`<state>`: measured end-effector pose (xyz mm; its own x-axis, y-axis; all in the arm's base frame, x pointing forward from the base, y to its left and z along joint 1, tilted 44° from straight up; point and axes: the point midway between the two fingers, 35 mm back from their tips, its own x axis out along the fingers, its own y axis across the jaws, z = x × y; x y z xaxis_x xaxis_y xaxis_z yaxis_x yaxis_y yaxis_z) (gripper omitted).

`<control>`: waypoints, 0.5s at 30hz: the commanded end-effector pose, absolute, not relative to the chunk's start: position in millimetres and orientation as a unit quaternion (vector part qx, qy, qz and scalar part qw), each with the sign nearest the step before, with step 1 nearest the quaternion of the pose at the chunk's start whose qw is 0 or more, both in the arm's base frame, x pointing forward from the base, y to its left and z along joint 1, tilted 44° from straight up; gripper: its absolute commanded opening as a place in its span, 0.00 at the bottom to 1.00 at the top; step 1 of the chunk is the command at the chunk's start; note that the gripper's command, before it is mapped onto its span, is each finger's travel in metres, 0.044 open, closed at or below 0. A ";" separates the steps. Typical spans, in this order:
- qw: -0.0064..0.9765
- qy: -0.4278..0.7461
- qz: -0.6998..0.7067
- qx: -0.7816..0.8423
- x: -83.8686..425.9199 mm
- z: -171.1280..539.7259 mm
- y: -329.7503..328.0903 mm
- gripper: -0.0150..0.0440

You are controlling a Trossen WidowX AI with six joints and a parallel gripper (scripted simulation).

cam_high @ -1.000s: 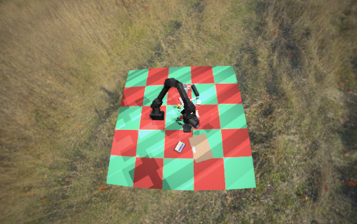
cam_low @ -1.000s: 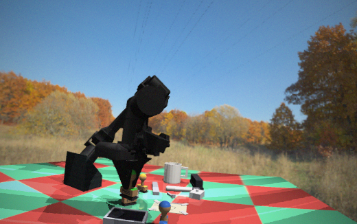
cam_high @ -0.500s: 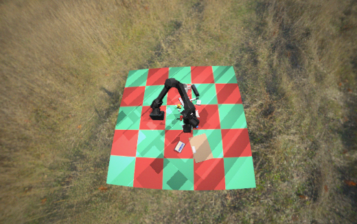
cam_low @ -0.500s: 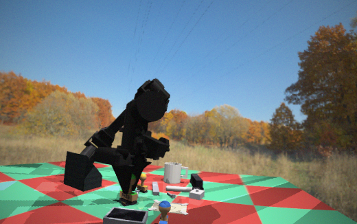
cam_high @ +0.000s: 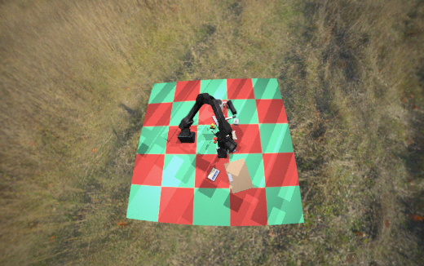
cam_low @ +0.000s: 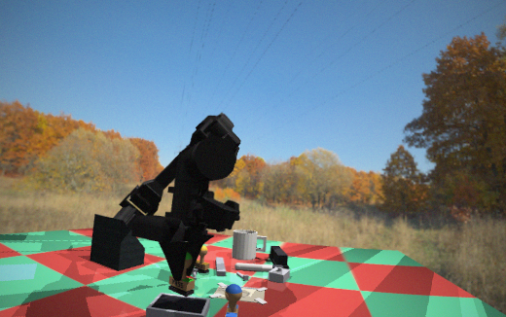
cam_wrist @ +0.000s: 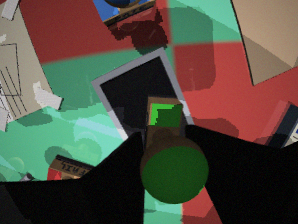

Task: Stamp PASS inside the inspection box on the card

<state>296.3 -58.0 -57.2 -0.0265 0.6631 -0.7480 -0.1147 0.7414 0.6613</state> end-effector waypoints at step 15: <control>0.664 0.654 0.294 0.214 294.3 -65.9 -47.4 0.25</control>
<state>295.6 -51.0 -64.3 -0.0265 0.6638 -0.7474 -0.1152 0.7407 0.6619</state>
